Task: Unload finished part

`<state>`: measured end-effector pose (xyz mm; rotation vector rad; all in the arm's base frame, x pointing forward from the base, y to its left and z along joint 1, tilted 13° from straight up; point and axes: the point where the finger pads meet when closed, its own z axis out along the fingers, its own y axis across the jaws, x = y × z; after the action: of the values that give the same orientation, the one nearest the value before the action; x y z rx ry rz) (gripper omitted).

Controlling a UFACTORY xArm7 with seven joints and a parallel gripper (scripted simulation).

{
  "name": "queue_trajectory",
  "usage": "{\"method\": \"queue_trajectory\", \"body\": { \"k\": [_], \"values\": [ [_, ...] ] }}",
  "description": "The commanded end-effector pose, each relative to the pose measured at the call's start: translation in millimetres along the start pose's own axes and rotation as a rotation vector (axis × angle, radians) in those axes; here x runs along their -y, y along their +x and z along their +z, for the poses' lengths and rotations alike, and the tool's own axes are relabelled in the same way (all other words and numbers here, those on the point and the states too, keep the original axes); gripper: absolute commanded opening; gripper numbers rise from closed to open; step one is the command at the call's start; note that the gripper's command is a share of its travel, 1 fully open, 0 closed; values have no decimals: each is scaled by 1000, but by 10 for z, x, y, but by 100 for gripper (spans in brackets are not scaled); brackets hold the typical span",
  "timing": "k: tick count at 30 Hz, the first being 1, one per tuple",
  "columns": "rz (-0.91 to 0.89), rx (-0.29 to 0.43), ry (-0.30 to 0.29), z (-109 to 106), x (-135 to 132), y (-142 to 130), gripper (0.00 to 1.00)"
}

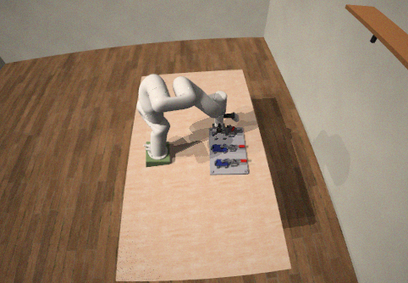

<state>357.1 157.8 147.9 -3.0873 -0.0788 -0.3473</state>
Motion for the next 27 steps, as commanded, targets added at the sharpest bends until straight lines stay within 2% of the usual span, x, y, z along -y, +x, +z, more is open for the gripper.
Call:
{"method": "queue_trajectory", "body": {
  "k": [1, 15, 27],
  "values": [
    [0, -3, 2, -12, 13, 13, 0],
    [0, -3, 2, -12, 109, 14, 0],
    [0, -3, 2, -13, 331, 14, 0]
  ]
}}
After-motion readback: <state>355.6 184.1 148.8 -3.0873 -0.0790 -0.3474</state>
